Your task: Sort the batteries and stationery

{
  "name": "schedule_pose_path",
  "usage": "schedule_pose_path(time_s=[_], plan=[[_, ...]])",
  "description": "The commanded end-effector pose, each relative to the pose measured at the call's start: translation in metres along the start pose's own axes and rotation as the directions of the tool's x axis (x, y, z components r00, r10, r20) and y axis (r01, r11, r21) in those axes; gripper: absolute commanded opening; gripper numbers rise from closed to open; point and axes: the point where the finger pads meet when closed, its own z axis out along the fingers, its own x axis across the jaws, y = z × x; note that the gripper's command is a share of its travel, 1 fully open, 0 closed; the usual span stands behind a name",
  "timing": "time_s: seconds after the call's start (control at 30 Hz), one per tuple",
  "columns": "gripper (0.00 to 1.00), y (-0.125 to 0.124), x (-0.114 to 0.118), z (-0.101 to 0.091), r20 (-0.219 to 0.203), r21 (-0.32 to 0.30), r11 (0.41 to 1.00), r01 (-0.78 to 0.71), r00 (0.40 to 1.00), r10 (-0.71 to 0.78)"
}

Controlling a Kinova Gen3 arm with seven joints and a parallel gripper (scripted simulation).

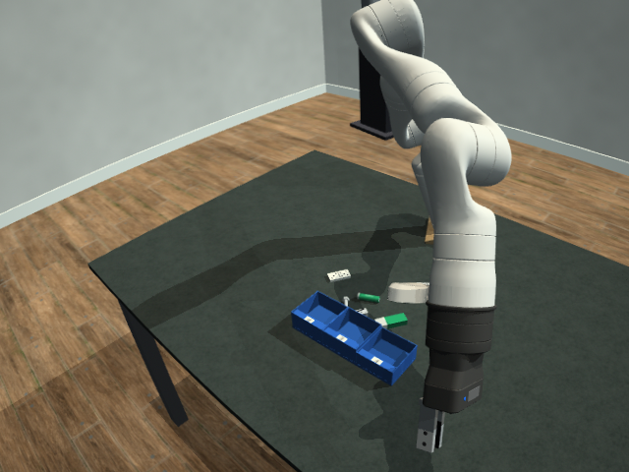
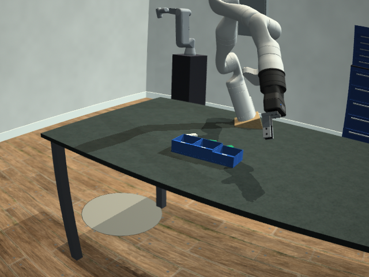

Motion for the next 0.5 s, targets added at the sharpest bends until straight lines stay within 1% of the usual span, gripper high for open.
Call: schedule_pose_path(time_s=[0.0, 0.03, 0.1, 0.17, 0.23, 0.3, 0.33, 0.37, 0.4, 0.47], plan=[[0.31, -0.017, -0.003, -0.014, 0.002, 0.005, 0.999, -0.053, 0.999, 0.053], [0.31, -0.017, -0.003, -0.014, 0.002, 0.005, 0.999, -0.053, 0.999, 0.053], [0.31, -0.034, 0.005, -0.023, -0.023, 0.046, 0.988, -0.145, 0.989, 0.147], [0.31, -0.045, 0.009, -0.03, -0.026, 0.05, 0.985, -0.163, 0.986, 0.164], [0.31, -0.045, 0.009, -0.03, -0.026, 0.05, 0.985, -0.163, 0.986, 0.164], [0.31, -0.058, 0.016, -0.039, -0.041, 0.085, 0.964, -0.251, 0.966, 0.255], [0.31, -0.065, 0.019, -0.043, -0.043, 0.092, 0.959, -0.268, 0.961, 0.273], [0.31, -0.069, 0.021, -0.046, -0.043, 0.09, 0.959, -0.268, 0.961, 0.273], [0.31, -0.067, 0.019, -0.046, -0.04, 0.081, 0.96, -0.269, 0.961, 0.273], [0.31, -0.082, 0.028, -0.056, -0.051, 0.127, 0.927, -0.353, 0.931, 0.361]])
